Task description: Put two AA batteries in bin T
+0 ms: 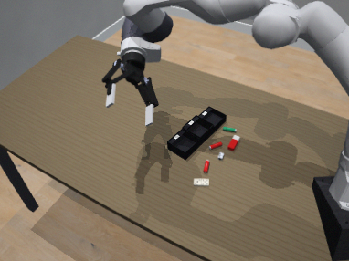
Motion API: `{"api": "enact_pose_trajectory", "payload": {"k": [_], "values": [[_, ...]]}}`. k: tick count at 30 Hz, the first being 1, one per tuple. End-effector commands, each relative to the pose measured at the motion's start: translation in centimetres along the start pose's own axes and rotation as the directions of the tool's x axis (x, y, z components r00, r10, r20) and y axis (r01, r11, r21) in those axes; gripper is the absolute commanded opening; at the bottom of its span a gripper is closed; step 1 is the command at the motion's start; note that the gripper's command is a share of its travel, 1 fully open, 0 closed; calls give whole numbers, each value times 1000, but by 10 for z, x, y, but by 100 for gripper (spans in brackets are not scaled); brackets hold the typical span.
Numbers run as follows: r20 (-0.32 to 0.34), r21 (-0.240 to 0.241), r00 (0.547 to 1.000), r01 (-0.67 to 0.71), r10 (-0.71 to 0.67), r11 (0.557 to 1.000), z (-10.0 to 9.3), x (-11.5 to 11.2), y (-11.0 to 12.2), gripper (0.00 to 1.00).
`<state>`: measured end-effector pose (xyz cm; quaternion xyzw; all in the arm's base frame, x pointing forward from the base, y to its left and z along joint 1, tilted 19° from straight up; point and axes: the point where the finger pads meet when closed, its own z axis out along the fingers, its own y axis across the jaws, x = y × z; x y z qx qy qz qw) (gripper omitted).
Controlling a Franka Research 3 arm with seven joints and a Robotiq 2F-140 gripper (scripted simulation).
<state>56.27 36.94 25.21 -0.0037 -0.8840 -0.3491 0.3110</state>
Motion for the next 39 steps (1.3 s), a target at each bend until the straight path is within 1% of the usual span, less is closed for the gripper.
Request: {"api": "enact_pose_trajectory", "payload": {"k": [1,17,18,25,28,29,30,32,34,36,38,39], "values": [[0,0,1000,0,0,1000,0,0,0,100],[0,0,1000,0,0,1000,0,0,0,100],[0,0,1000,0,0,1000,2,-5,-6,5],[0,0,1000,0,0,1000,17,-42,-48,5],[0,0,1000,0,0,1000,18,-42,-48,5],[24,-18,999,-39,40,999,16,-37,-54,5],[23,1,1000,7,-7,1000,17,-30,-59,5],[17,39,995,93,-94,995,17,-28,-60,5],[17,39,995,93,-94,995,17,-28,-60,5],[21,65,989,148,-149,987,14,-24,-65,5],[26,73,983,179,-182,981,14,-24,-65,5],[25,84,980,194,-197,977,12,-19,-69,5]]}}
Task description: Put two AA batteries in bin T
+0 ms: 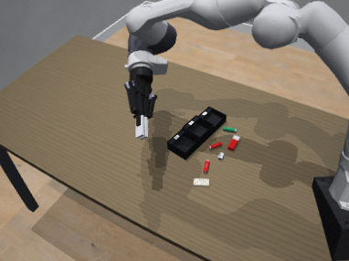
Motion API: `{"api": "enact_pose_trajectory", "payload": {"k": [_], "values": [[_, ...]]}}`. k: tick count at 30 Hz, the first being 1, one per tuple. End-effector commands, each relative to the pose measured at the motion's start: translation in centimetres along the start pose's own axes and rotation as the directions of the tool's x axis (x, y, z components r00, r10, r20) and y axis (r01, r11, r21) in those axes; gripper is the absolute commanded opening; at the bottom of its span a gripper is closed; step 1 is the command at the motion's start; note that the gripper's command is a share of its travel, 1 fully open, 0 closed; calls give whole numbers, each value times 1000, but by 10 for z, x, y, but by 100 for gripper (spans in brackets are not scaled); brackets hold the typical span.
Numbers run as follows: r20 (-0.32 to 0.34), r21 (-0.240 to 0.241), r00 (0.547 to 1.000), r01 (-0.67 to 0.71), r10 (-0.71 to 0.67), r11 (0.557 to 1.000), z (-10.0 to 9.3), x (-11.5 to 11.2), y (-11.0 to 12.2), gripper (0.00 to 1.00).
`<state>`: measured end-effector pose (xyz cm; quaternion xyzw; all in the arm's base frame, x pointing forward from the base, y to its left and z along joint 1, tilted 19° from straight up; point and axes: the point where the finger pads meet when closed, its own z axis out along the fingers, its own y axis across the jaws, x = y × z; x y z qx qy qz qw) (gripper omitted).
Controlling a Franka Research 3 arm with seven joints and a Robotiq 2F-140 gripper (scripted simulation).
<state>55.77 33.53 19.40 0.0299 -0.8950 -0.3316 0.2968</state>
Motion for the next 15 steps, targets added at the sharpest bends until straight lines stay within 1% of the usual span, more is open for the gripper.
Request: {"api": "enact_pose_trajectory", "payload": {"k": [1,5,6,7,10,12,13,15], "values": [[27,33,988,150,-151,988,-2,2,-7,5],[36,47,977,206,-208,977,-2,2,-7,5],[34,59,975,219,-221,974,-4,8,-11,5],[33,68,972,231,-233,971,-4,8,-11,5],[37,79,961,269,-273,960,-4,8,-11,5],[37,79,961,269,-273,960,-4,8,-11,5],[36,97,950,306,-311,947,-5,13,-16,5],[33,110,942,329,-334,938,-5,13,-16,5]]}}
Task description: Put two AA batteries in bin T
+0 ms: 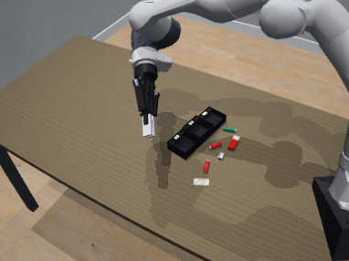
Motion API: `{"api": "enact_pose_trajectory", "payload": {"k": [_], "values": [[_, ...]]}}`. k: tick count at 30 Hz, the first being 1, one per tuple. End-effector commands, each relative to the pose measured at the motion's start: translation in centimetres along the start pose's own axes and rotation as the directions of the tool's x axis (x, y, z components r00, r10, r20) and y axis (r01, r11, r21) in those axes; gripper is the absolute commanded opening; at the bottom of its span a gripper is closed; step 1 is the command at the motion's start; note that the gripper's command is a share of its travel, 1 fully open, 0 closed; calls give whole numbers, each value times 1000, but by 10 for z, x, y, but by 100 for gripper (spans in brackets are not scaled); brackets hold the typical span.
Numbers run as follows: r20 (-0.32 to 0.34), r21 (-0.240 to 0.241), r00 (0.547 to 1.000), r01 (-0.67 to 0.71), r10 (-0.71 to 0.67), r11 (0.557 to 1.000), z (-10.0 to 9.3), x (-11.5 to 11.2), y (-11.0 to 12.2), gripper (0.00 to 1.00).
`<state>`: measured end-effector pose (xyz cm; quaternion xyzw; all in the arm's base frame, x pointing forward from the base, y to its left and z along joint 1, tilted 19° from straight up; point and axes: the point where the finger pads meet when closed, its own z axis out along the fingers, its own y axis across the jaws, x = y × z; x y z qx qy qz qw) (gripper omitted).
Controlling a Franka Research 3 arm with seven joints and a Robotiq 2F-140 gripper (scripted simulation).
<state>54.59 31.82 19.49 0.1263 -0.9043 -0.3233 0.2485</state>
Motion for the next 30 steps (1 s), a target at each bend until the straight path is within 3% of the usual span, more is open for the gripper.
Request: {"api": "enact_pose_trajectory", "payload": {"k": [1,14,30], "values": [[28,28,988,151,-152,988,-1,-1,-2,5],[18,98,952,301,-304,949,-4,13,-10,5],[-40,197,851,520,-523,831,-8,36,-23,5]]}}
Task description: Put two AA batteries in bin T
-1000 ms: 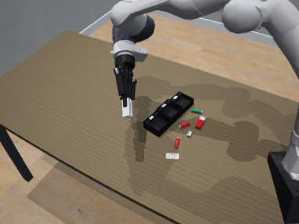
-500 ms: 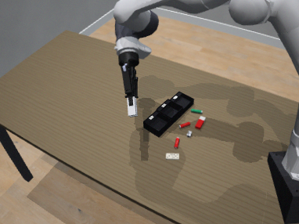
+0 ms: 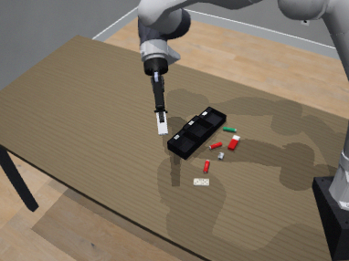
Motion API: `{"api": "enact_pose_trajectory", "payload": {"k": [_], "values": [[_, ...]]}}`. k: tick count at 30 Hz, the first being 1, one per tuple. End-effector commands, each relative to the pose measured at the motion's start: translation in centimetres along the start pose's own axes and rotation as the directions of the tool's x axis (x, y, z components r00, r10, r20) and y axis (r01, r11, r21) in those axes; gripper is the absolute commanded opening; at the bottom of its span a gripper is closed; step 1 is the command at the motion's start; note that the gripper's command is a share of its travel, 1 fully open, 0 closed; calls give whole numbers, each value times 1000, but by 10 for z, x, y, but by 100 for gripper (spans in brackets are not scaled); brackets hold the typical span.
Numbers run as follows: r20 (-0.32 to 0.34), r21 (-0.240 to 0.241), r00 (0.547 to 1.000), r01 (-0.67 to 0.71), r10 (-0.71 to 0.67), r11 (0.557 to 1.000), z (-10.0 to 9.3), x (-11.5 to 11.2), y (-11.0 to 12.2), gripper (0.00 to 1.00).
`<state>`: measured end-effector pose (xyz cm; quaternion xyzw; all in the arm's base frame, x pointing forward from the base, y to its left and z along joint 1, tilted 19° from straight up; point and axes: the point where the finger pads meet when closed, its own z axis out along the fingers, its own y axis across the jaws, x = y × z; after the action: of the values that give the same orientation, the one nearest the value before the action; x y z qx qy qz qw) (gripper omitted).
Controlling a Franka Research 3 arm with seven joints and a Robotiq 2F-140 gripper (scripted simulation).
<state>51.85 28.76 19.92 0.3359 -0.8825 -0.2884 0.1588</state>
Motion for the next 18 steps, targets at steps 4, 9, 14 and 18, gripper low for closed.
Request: {"api": "enact_pose_trajectory", "payload": {"k": [4,9,14,18], "values": [[14,51,981,193,-194,980,-2,2,-5,5],[-8,82,964,266,-267,960,-3,11,-6,5],[-34,111,940,340,-338,934,-4,20,-7,5],[-37,118,929,370,-368,921,-4,20,-7,5]]}}
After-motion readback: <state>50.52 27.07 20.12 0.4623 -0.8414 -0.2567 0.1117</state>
